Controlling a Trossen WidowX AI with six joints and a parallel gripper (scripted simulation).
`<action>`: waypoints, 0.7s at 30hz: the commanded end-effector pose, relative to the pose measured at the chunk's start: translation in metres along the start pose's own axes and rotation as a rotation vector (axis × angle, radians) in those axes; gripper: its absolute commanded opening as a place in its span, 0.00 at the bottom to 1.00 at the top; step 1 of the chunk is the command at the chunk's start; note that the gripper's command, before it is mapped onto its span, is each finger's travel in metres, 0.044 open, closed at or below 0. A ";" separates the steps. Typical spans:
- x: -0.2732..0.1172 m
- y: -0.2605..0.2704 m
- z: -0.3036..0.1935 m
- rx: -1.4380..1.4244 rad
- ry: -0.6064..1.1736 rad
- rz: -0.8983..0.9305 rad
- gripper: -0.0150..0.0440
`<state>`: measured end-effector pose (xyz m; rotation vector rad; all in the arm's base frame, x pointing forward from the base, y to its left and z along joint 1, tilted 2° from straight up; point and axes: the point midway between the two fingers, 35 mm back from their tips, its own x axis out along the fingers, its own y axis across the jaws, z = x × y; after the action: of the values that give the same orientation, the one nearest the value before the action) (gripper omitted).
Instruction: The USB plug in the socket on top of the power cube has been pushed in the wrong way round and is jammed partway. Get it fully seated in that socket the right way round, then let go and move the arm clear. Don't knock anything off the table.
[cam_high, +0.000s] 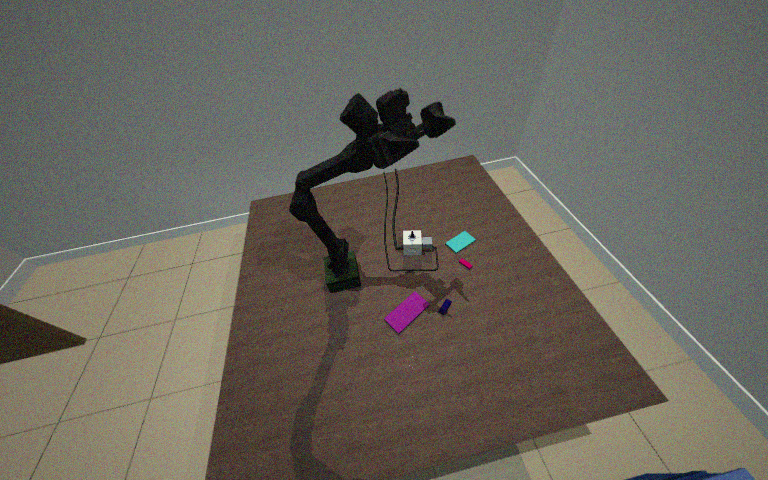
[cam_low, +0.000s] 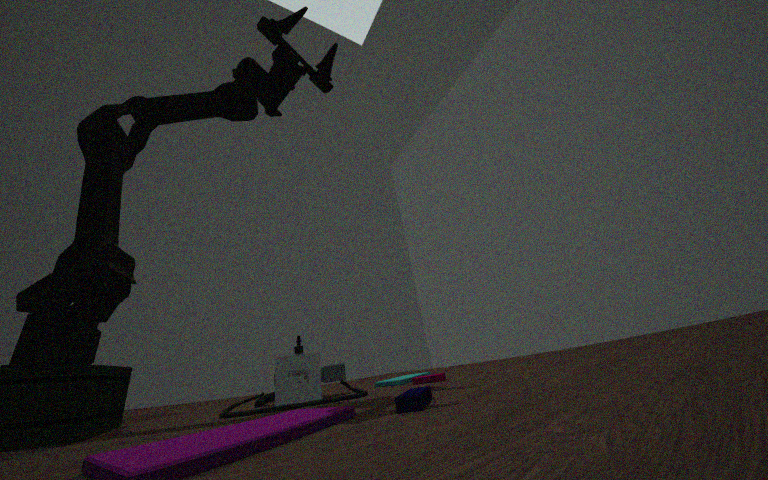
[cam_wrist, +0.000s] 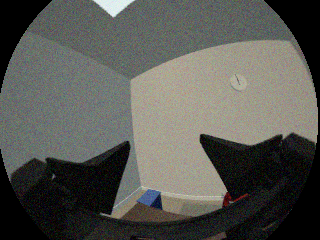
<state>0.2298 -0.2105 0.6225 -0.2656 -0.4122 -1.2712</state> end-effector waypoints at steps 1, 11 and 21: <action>-0.007 0.060 -0.049 0.116 0.131 0.178 1.00; -0.055 0.149 -0.147 0.349 0.501 0.402 1.00; -0.143 0.204 -0.248 0.534 1.006 0.423 1.00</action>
<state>0.4134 -0.1562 0.4015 0.5136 0.0317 -0.7281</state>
